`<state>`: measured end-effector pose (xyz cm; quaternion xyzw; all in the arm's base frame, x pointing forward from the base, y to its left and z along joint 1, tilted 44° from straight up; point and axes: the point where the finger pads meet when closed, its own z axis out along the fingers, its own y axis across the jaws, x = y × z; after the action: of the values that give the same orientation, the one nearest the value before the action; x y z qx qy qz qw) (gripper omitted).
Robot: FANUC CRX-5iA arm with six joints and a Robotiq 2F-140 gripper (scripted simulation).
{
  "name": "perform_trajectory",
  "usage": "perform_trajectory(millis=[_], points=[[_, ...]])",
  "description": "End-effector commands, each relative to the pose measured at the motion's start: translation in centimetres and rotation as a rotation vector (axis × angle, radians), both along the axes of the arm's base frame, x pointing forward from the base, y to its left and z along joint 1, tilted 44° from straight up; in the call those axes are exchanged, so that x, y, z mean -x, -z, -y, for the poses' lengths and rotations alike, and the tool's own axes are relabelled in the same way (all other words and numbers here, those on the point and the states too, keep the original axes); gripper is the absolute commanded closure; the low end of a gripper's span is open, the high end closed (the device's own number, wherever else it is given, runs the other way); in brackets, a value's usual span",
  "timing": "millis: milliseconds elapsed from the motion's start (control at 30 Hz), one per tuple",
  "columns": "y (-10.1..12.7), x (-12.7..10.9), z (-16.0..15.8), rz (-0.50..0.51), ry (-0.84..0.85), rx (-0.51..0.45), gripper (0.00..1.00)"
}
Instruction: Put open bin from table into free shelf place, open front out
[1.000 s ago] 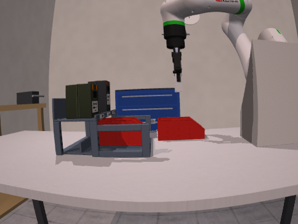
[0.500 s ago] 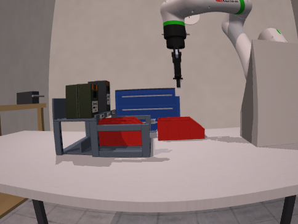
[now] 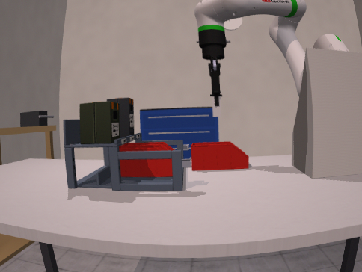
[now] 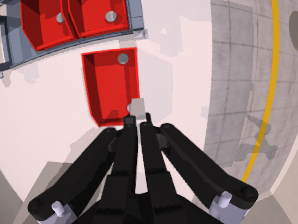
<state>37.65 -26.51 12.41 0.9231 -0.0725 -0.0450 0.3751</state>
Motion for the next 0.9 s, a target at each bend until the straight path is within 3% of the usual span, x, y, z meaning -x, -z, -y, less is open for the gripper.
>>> perform_trajectory(millis=[0, 300, 333, 867], points=[[-0.01, -0.02, -0.02, 0.000, 0.000, 0.000, 1.00], [-0.01, -0.02, -0.02, 0.000, 0.000, 0.000, 1.00], [-0.01, -0.02, -0.02, 0.000, 0.000, 0.000, 0.85], [-0.01, -0.02, -0.02, 0.000, 0.000, 0.000, 0.85]])
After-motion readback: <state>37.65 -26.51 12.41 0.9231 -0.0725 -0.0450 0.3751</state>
